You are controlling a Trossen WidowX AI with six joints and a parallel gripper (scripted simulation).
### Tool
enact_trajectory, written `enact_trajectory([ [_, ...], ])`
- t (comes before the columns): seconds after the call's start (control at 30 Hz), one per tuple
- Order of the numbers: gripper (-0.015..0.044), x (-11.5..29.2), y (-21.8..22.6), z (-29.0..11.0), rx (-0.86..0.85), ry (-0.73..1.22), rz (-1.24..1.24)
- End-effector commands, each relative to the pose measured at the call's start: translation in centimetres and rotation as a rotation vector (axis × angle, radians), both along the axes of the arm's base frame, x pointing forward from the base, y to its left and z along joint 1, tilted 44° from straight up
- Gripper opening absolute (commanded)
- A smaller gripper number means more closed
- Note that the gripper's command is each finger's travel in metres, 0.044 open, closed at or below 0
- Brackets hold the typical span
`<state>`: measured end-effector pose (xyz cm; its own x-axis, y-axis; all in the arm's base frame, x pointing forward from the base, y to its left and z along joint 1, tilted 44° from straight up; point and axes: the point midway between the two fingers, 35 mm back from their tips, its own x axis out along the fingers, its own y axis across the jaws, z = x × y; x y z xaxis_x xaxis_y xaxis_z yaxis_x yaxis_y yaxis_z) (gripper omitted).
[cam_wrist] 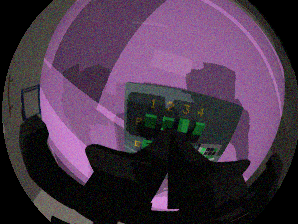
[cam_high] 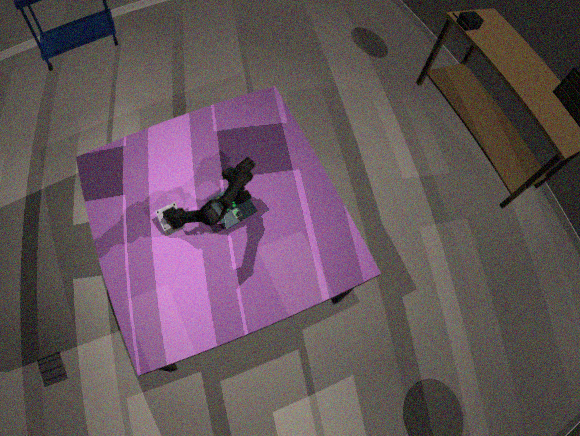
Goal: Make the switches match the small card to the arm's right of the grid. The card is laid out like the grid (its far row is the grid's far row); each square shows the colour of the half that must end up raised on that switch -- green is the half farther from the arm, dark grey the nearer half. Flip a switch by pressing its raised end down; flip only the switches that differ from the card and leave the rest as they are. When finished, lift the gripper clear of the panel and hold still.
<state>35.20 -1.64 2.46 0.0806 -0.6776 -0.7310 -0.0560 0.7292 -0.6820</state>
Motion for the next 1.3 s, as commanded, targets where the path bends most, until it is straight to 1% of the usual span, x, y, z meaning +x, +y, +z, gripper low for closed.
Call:
enact_trajectory([
  [0.0,0.0000,-0.3,-0.4,-0.6,-0.007,0.017,0.000],
  [0.37,0.0000,-0.2,-1.3,-1.6,-0.008,0.016,0.000],
  [1.27,0.0000,-0.2,-1.3,-1.6,-0.008,0.016,0.000],
])
